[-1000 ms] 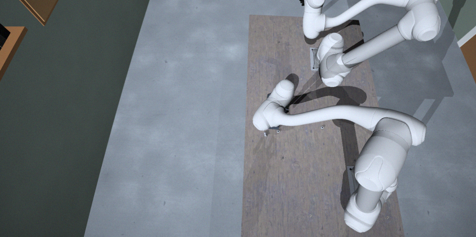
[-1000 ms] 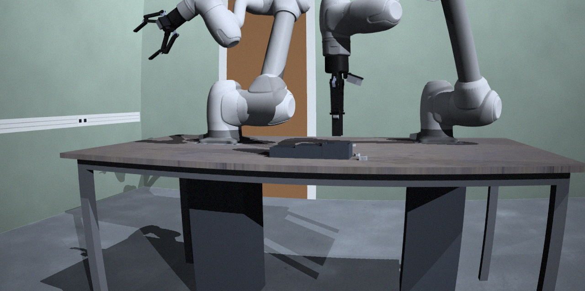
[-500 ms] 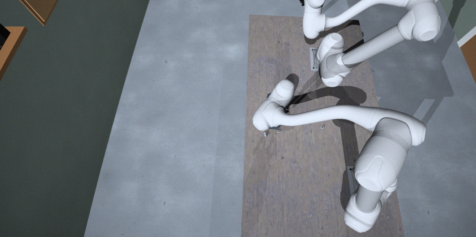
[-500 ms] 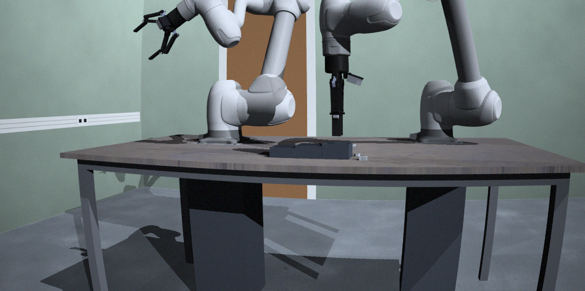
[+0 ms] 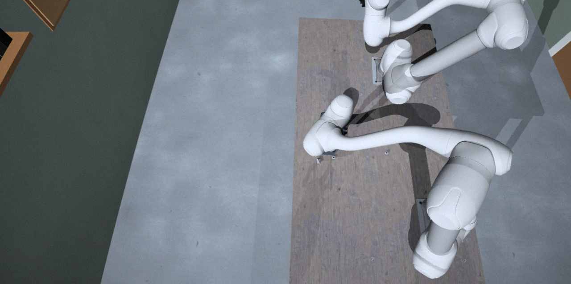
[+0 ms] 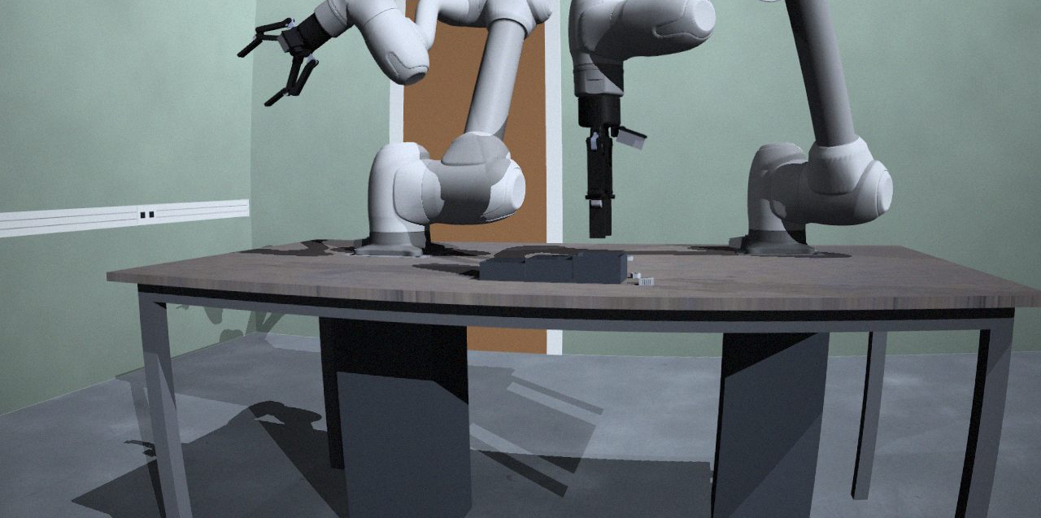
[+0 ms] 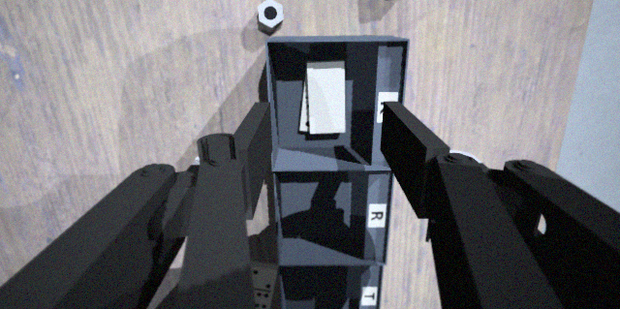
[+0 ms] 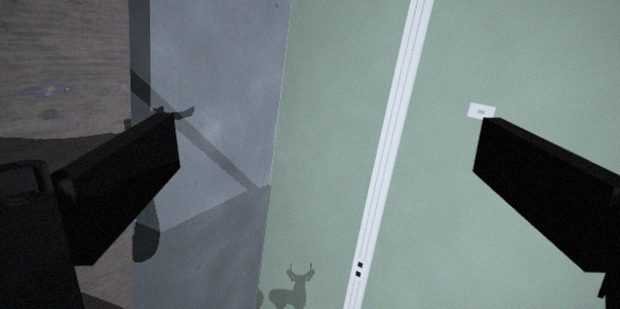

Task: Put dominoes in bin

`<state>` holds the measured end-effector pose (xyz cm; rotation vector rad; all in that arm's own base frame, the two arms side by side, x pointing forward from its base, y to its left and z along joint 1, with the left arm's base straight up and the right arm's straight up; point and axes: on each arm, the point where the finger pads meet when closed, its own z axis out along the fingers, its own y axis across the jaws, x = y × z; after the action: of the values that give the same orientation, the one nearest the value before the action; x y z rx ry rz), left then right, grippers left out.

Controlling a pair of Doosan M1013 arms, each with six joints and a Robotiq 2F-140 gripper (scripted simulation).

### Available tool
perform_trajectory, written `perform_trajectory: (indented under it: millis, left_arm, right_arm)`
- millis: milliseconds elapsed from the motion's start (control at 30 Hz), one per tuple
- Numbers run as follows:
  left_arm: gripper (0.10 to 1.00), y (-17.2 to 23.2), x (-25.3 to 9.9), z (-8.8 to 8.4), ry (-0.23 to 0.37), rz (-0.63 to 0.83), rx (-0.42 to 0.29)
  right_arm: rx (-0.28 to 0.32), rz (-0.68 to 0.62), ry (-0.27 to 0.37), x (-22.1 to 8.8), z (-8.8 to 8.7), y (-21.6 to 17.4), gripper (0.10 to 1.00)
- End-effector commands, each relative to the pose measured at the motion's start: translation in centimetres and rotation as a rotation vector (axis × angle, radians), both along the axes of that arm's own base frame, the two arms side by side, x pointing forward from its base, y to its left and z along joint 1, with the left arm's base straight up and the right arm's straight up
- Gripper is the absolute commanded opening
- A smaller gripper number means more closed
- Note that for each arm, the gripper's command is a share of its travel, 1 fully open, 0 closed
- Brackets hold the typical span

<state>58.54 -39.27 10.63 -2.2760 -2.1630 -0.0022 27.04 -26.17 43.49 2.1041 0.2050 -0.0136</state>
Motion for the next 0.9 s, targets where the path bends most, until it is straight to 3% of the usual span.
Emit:
perform_trajectory:
  millis: [0,867]
  left_arm:
    - [1.000,-0.1,0.1,2.1,-0.001,-0.003,-0.006]
    - [1.000,0.0,0.0,11.3,-0.001,-0.004,-0.007]
  right_arm:
    - [-0.003,0.004,0.001,-0.1,0.0,-0.1,1.000]
    - [-0.003,0.004,0.001,-0.1,0.0,-0.1,1.000]
